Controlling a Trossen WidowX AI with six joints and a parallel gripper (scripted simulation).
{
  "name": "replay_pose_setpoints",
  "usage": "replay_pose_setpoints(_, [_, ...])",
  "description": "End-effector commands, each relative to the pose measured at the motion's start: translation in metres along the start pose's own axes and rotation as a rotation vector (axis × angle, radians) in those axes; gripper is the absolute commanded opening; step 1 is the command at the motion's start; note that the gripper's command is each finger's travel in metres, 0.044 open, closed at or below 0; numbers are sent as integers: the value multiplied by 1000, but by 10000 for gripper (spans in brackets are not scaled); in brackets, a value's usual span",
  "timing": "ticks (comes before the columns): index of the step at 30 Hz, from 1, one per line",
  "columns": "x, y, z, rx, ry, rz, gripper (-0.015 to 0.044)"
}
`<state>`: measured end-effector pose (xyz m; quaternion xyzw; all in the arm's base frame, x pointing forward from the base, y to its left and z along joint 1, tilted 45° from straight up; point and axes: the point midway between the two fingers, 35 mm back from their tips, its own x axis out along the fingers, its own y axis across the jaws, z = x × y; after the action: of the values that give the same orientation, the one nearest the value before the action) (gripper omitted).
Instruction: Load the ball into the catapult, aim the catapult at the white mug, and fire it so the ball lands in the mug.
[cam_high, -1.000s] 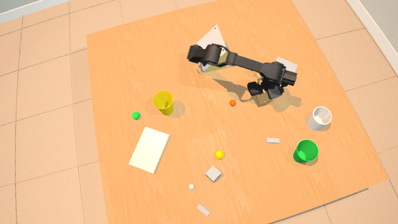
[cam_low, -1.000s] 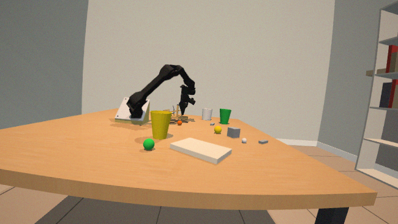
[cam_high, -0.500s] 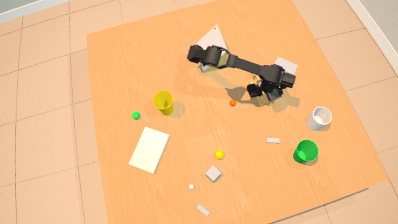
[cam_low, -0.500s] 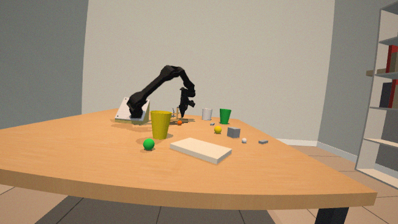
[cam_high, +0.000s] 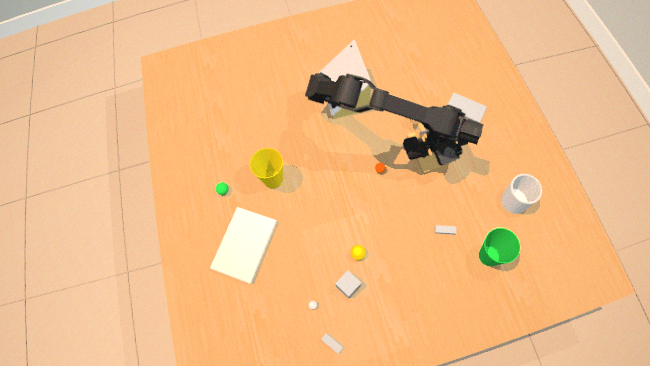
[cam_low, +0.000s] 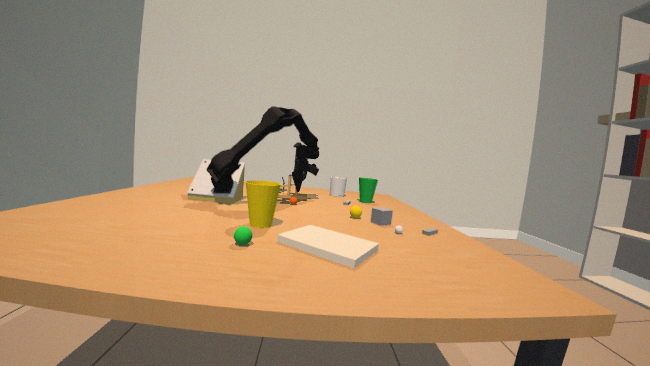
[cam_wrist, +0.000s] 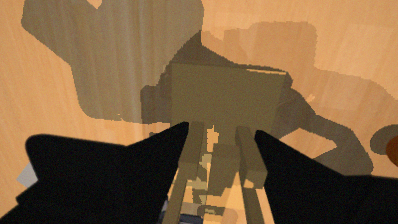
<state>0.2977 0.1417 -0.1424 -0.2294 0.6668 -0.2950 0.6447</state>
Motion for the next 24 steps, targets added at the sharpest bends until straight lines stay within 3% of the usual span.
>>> replay_pose_setpoints(1, [-1,0,1,2,0,1,341])
replay_pose_setpoints(5, [-10,1,2,2,0,2,440])
replay_pose_setpoints(12, [-98,1,-1,-2,2,4,440])
replay_pose_setpoints(15, [-101,0,-1,-2,2,3,440])
replay_pose_setpoints(16, [-81,3,1,-6,-7,2,440])
replay_pose_setpoints(24, [-96,0,-2,-11,-6,3,440])
